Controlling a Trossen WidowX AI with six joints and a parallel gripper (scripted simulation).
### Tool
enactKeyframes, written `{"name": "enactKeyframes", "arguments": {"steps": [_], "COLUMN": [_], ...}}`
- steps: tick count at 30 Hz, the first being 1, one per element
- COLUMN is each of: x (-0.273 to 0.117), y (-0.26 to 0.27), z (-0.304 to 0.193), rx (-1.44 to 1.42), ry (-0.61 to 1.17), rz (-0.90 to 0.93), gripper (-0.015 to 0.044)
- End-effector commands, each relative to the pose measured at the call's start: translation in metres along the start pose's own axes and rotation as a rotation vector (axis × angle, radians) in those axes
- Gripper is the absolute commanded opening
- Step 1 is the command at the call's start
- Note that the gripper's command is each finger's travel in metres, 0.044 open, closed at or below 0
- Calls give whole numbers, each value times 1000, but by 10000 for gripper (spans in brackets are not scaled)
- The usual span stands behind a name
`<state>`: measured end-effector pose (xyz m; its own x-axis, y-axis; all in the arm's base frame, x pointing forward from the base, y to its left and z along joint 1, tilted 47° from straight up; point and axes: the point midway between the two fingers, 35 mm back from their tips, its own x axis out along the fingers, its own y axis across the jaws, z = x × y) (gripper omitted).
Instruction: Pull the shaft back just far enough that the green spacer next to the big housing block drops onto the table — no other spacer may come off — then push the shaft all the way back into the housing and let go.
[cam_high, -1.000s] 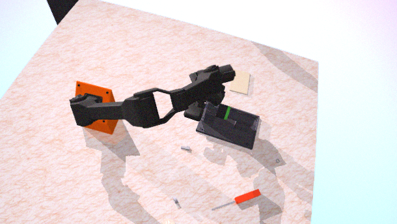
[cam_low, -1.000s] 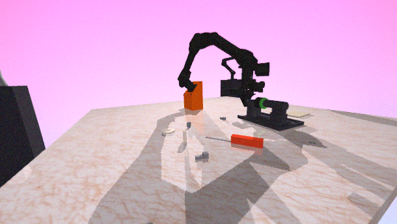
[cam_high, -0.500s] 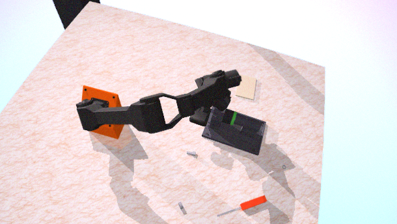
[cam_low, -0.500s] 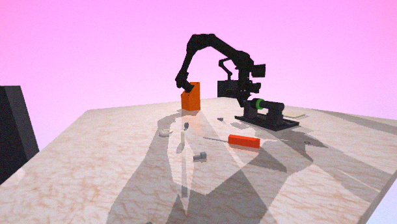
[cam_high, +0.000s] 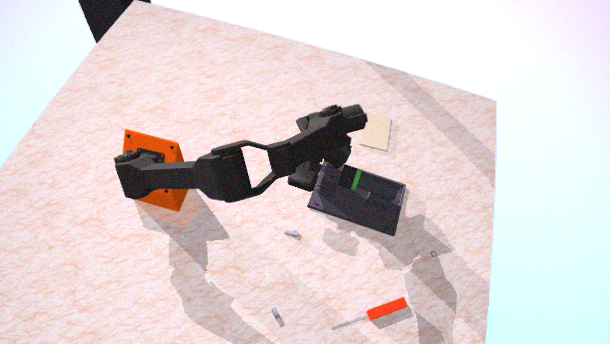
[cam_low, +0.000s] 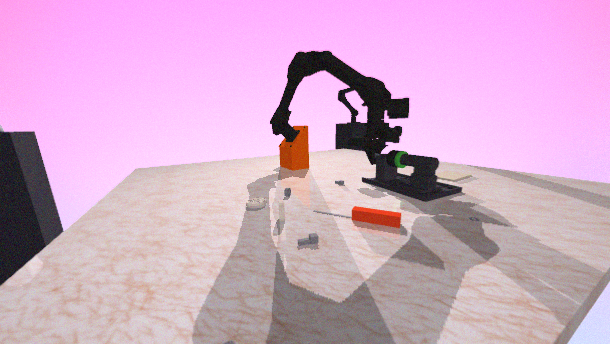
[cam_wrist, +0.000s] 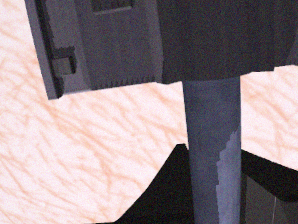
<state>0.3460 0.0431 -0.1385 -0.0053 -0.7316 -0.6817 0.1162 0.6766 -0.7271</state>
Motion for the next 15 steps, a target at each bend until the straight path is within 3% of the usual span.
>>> {"name": "enactKeyframes", "arguments": {"steps": [1,15], "x": [0,0], "y": [1,1], "z": [-1,-3], "rx": [4,4], "ry": [1,1], "rz": [3,3], "gripper": [0,0]}}
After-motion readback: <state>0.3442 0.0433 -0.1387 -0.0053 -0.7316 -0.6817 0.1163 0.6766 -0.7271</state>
